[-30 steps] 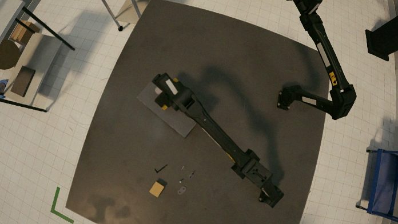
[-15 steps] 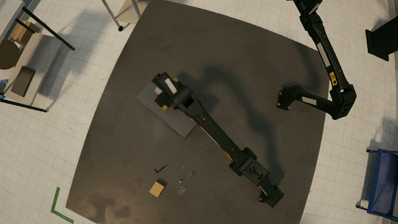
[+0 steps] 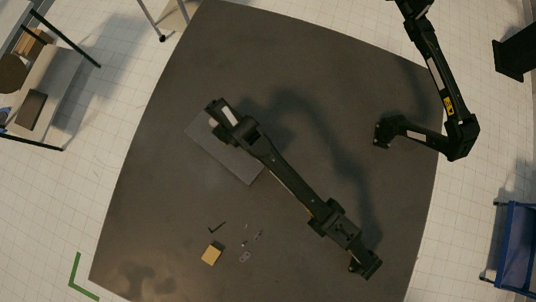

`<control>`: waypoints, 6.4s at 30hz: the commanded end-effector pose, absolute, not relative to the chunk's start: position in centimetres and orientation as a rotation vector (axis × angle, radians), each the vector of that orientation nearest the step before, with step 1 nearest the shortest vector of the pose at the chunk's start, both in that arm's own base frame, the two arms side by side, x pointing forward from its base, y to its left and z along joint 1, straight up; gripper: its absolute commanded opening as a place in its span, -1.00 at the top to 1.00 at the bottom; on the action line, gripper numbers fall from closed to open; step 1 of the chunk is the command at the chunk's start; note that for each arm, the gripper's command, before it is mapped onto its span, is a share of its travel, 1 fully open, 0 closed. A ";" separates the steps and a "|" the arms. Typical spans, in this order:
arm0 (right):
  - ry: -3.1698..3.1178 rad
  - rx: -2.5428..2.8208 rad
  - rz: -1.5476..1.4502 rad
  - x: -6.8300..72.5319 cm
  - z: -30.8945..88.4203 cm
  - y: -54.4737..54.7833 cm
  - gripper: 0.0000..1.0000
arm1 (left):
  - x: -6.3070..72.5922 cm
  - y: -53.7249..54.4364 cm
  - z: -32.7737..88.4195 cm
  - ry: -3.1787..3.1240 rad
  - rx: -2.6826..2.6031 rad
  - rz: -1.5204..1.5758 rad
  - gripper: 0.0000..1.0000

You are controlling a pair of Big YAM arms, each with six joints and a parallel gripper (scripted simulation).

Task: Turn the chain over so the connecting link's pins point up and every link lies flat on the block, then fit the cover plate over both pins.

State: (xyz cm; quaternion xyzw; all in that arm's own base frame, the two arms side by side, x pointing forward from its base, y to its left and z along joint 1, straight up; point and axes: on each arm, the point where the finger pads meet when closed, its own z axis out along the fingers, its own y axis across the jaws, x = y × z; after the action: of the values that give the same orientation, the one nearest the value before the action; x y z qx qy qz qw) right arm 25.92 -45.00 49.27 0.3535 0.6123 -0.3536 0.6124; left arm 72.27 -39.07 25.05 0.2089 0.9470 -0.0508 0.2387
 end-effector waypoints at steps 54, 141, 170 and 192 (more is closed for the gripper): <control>1.388 0.793 -0.818 26.2 50.7 -44.4 -1.00 | 67.8 -28.8 32.1 2.645 0.289 -0.157 0.02; 1.388 0.793 -0.818 26.2 50.7 -44.4 -1.00 | 52.8 10.0 4.0 2.689 -1.606 -0.009 0.02; 1.388 0.793 -0.818 26.2 50.7 -44.4 -1.00 | 53.7 9.4 2.3 2.687 -1.585 -0.018 0.02; 1.388 0.793 -0.818 26.2 50.7 -44.4 -1.00 | 53.1 9.3 1.7 2.705 -1.592 -0.008 0.02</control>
State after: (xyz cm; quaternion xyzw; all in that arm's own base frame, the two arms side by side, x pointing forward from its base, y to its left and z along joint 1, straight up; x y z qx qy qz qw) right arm 25.92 -45.00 49.27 0.3535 0.6123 -0.3536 0.6124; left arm 52.75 10.03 1.58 -0.5103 0.8600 -0.0002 0.0007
